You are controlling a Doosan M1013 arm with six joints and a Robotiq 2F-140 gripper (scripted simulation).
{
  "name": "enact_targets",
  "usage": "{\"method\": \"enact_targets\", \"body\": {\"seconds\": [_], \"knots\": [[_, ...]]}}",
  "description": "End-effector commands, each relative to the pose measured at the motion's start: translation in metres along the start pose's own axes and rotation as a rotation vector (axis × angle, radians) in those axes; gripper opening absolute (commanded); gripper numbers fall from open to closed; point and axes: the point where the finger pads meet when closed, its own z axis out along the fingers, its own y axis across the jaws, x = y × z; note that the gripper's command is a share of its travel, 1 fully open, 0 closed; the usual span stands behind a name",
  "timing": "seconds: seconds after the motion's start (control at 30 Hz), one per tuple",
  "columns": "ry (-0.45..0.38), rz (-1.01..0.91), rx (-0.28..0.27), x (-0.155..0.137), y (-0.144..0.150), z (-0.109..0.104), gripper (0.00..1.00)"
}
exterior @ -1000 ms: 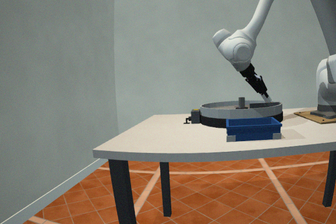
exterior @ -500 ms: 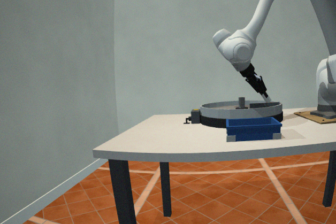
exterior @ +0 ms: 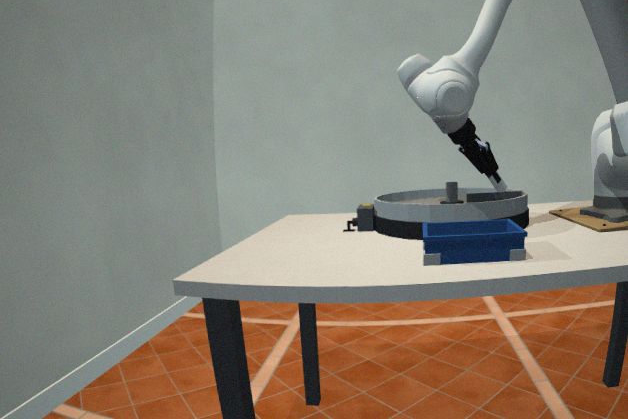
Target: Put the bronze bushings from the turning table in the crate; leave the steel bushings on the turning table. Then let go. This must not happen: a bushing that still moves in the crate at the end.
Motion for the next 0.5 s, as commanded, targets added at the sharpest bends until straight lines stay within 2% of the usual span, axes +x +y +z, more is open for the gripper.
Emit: {"method": "enact_targets", "body": {"seconds": [0.0, 0.37, 0.47], "knots": [[0.000, 0.000, -0.002, 0.000, 0.001, 0.000, 0.00], [0.000, 0.000, -0.002, 0.000, -0.005, 0.000, 0.00], [0.000, 0.000, -0.002, 0.001, -0.022, 0.001, 0.00]]}}
